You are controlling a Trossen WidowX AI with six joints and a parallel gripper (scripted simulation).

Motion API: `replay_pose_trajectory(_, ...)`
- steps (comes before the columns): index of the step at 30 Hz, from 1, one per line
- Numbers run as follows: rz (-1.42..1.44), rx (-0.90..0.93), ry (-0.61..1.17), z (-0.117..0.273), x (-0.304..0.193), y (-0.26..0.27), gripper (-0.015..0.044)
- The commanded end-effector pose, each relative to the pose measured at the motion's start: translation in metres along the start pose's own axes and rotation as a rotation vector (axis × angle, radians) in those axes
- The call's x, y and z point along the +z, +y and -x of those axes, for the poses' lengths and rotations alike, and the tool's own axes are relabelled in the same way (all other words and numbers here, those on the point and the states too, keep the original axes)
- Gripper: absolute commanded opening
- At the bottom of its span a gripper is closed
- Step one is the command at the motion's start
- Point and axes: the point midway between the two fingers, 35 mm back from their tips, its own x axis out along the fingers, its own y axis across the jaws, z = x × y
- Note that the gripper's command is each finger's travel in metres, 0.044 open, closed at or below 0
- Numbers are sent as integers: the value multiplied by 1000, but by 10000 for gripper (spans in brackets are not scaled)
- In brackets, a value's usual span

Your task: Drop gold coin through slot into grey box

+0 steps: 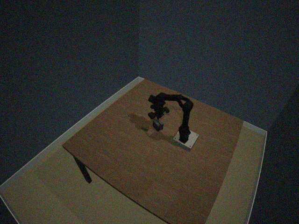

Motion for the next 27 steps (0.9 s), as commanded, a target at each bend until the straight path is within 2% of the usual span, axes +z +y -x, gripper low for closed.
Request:
replay_pose_trajectory(1, 1, -1, 0, -2, -1, -3, 0)
replay_pose_trajectory(27, 2, 0, -1, -7, -2, -3, 0)
